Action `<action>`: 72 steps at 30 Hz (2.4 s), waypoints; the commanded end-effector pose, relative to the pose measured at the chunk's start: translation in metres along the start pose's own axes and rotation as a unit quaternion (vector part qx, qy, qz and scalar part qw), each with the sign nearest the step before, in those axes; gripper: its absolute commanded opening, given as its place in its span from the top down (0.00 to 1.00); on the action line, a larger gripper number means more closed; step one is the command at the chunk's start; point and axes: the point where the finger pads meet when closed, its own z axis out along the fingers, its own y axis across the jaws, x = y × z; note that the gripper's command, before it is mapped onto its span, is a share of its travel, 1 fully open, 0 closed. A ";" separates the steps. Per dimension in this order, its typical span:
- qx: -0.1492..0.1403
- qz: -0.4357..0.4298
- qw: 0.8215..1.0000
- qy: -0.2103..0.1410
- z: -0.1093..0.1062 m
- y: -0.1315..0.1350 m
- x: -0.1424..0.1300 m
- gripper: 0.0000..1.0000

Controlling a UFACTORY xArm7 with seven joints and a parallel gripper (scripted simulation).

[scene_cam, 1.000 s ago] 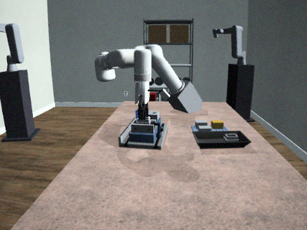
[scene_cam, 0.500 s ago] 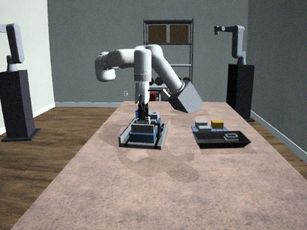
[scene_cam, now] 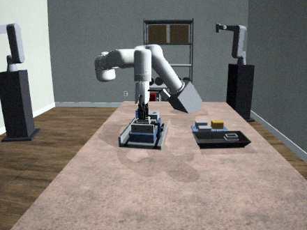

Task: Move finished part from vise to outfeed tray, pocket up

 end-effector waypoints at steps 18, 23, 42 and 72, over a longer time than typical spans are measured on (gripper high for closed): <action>-0.002 0.000 1.000 0.000 0.003 0.001 0.000 0.31; -0.002 0.000 1.000 0.000 0.005 0.001 0.000 0.31; -0.002 0.000 1.000 0.000 0.011 0.001 0.000 0.31; -0.002 0.000 1.000 0.000 0.013 0.001 0.000 1.00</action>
